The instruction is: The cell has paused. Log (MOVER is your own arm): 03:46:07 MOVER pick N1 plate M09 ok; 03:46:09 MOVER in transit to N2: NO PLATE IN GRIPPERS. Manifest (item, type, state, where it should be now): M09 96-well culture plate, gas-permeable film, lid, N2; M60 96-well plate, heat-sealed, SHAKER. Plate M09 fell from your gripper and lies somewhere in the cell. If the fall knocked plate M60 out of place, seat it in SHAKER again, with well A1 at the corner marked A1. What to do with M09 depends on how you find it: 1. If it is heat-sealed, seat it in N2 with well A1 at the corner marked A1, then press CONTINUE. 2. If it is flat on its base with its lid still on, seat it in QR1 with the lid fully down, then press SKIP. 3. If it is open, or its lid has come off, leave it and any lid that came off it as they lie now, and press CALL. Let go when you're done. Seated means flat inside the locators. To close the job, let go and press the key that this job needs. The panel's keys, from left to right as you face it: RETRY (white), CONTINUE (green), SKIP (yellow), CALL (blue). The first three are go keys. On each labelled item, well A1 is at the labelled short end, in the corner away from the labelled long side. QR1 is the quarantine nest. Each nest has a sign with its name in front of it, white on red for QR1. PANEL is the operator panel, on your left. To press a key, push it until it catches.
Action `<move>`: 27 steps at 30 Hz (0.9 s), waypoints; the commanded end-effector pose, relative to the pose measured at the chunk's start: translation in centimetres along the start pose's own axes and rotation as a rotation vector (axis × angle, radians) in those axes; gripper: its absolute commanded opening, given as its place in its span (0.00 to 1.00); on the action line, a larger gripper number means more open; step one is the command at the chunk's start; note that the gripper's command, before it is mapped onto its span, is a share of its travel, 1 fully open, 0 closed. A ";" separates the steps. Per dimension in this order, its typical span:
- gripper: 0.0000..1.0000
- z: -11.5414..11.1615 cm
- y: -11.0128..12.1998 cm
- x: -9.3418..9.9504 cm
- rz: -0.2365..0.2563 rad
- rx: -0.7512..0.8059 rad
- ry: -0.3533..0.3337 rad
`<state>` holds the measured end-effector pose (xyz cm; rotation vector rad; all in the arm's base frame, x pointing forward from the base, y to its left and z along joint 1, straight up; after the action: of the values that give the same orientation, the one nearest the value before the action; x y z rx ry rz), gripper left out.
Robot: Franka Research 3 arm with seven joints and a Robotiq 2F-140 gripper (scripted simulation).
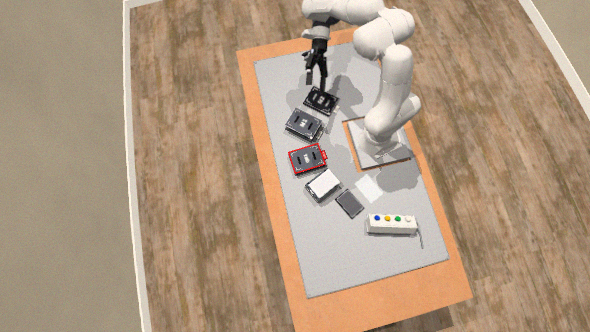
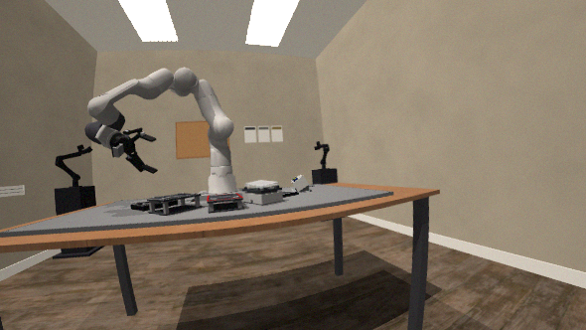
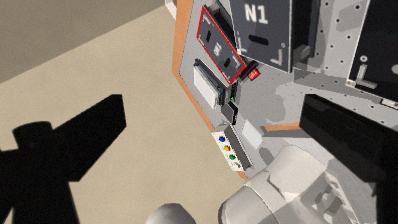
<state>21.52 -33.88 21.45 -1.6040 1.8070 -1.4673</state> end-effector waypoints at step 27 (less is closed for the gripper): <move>1.00 -1.9 -3.5 1.5 0.011 -0.018 -0.007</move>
<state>21.46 -33.75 25.51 -1.6041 1.8165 -1.4518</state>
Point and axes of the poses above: the point where the finger pads meet when closed, its own x axis back along the fingers, its own y axis across the jaws, z = x × y, the point moved 6 cm from there along x, back along the fingers
